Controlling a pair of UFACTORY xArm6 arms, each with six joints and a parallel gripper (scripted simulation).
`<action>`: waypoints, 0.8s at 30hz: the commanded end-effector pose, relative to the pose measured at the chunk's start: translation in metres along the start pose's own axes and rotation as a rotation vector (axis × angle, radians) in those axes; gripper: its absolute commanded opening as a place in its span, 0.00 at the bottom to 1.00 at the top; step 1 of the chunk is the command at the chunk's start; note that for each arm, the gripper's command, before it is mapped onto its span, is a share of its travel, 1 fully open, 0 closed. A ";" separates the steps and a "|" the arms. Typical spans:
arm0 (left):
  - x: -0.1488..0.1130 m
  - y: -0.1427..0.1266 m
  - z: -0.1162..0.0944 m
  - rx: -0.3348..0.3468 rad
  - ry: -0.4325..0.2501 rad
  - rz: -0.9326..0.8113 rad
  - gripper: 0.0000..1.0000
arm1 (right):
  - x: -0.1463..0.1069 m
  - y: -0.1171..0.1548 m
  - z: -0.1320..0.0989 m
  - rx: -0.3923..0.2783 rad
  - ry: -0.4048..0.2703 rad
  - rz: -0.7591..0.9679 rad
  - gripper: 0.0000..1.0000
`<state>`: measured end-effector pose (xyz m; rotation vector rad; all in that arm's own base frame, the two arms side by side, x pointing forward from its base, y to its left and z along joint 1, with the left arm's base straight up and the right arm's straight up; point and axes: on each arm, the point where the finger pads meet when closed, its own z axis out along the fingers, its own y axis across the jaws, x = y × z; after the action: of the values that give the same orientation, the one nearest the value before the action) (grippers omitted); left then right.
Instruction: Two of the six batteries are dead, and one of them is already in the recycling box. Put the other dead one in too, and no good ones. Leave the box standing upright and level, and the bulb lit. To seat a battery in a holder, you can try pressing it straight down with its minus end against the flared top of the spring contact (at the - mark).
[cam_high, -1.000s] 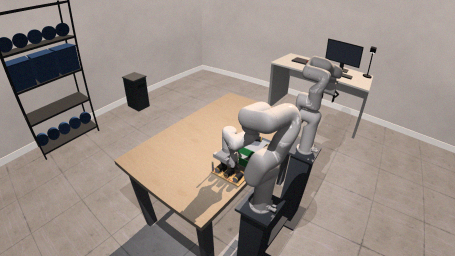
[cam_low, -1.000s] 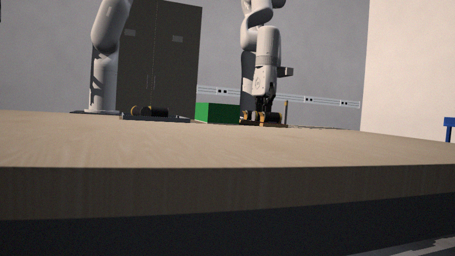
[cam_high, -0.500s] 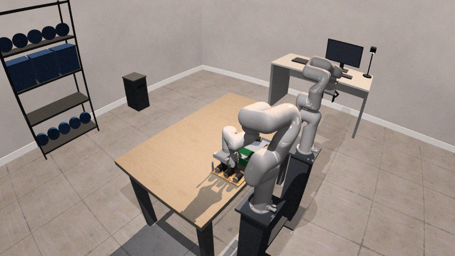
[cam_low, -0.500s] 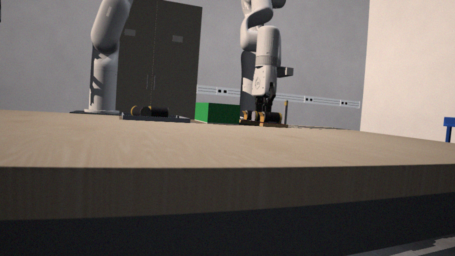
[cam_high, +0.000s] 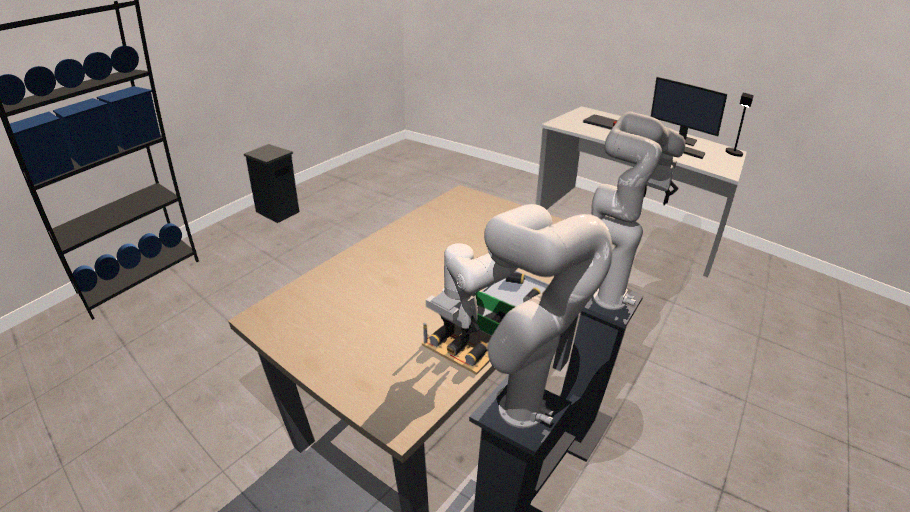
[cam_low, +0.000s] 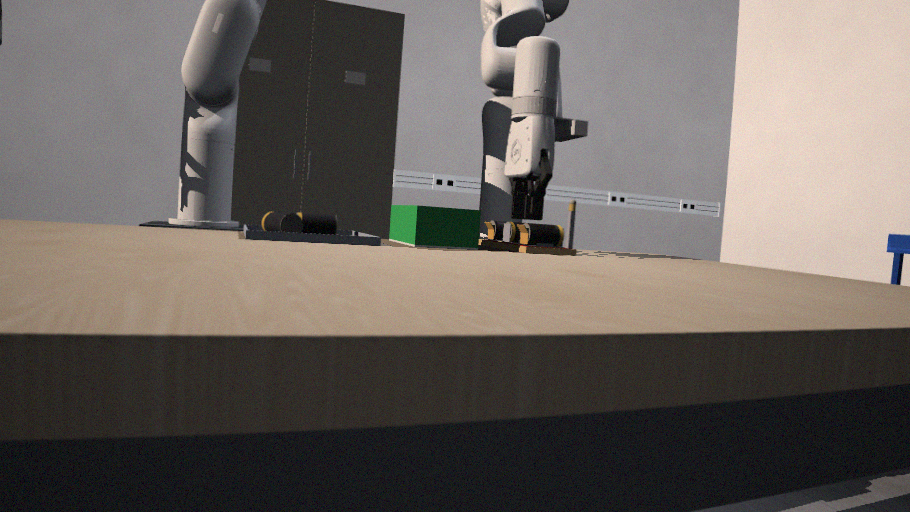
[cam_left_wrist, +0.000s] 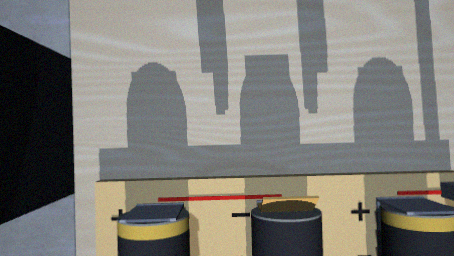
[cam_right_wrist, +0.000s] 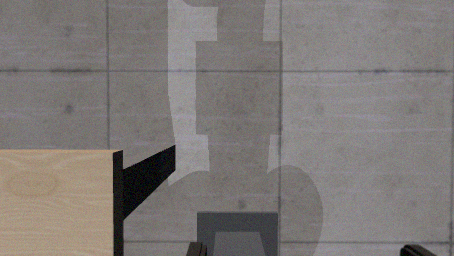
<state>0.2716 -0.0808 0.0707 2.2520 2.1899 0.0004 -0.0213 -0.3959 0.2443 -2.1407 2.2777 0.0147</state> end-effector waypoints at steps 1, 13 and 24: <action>0.000 0.004 -0.022 -0.014 -0.007 -0.012 0.51 | 0.003 0.000 -0.006 -0.004 0.018 -0.009 1.00; 0.000 0.004 -0.044 -0.014 -0.007 -0.011 0.51 | 0.003 0.000 -0.006 -0.004 0.018 -0.009 1.00; 0.000 0.004 -0.044 -0.014 -0.007 -0.011 0.51 | 0.003 0.000 -0.006 -0.004 0.018 -0.009 1.00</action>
<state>0.2712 -0.0802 0.1107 2.2505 2.1921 -0.0001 -0.0213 -0.3959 0.2443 -2.1407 2.2777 0.0147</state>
